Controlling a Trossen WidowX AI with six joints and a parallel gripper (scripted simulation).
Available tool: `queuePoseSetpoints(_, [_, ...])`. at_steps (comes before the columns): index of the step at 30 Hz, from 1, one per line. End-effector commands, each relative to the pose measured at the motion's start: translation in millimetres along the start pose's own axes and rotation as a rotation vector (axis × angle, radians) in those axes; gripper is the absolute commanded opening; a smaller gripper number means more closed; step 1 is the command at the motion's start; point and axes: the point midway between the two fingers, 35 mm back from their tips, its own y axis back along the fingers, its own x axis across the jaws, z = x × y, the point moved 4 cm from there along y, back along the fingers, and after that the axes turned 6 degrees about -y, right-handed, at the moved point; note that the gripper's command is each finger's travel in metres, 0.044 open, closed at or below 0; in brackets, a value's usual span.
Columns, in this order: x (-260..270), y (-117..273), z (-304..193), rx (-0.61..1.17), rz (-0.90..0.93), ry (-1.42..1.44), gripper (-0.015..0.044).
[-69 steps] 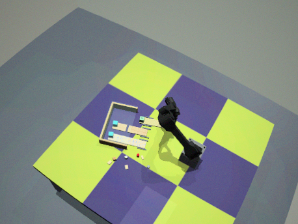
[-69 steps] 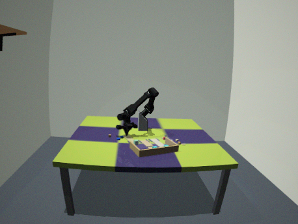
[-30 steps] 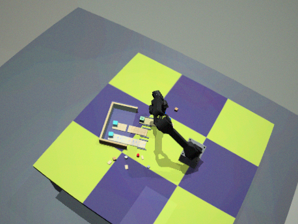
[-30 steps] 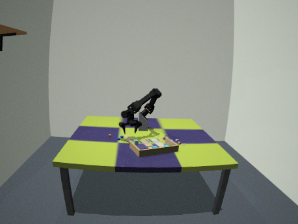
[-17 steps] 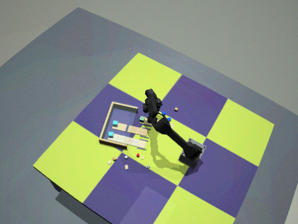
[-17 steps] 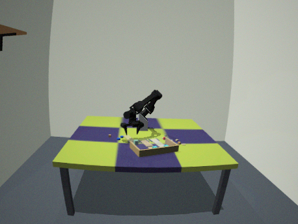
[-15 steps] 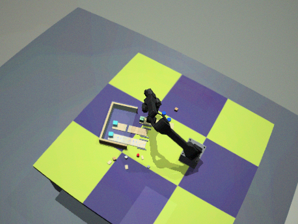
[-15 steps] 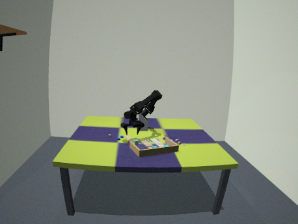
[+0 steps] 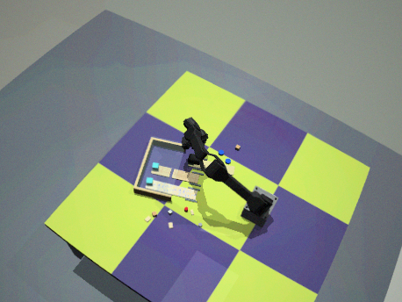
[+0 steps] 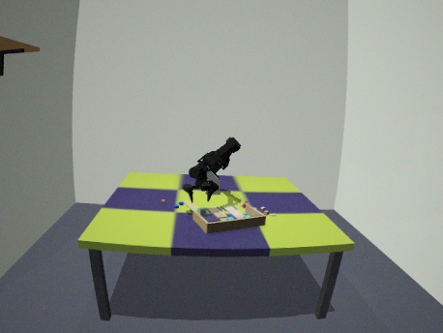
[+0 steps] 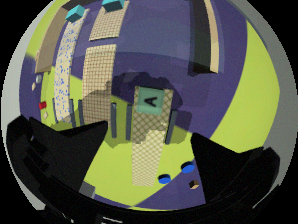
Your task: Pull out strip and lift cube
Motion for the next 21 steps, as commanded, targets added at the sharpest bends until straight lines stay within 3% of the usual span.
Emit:
queuePoseSetpoints(1, [4.0, 1.3, 15.1, -0.002, 0.005, -0.004, 0.044])
queuePoseSetpoints(5, [6.1, 2.0, 22.6, -0.002, 0.005, -0.004, 0.044])
queuePoseSetpoints(12, [6.0, -6.7, 23.2, -0.002, 0.005, -0.004, 0.0256])
queuePoseSetpoints(21, [6.0, -21.6, 23.7, -0.002, 0.005, -0.004, 0.025])
